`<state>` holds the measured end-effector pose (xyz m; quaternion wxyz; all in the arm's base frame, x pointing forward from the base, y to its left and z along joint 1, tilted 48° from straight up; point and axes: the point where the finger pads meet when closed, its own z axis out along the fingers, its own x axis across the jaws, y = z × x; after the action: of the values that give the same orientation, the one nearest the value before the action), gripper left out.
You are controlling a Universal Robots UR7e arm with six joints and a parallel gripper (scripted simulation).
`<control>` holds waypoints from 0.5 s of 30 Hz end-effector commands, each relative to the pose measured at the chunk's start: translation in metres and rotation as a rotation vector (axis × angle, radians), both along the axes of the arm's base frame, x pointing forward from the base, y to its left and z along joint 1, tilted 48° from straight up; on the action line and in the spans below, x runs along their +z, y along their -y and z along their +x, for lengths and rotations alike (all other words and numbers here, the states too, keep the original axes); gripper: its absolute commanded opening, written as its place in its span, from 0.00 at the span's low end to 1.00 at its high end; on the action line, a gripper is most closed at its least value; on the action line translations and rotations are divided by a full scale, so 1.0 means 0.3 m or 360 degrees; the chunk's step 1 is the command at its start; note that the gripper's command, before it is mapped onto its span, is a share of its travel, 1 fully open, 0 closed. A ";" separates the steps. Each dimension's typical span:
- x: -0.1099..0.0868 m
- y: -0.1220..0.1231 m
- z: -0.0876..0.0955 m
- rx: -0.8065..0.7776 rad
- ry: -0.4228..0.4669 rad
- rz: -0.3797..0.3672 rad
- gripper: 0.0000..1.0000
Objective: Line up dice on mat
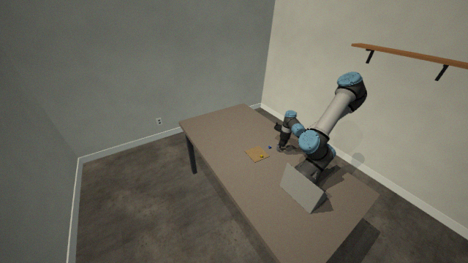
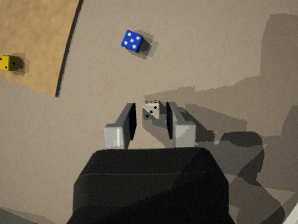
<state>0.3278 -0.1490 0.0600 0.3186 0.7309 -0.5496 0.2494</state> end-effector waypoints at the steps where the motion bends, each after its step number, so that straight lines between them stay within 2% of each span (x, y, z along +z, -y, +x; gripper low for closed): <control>1: -0.007 0.007 0.000 0.0000 0.0001 0.0000 0.64; 15: -0.040 0.044 0.001 0.0000 0.0001 0.0000 0.64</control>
<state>0.3280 -0.1600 0.0499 0.3187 0.7309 -0.5497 0.2492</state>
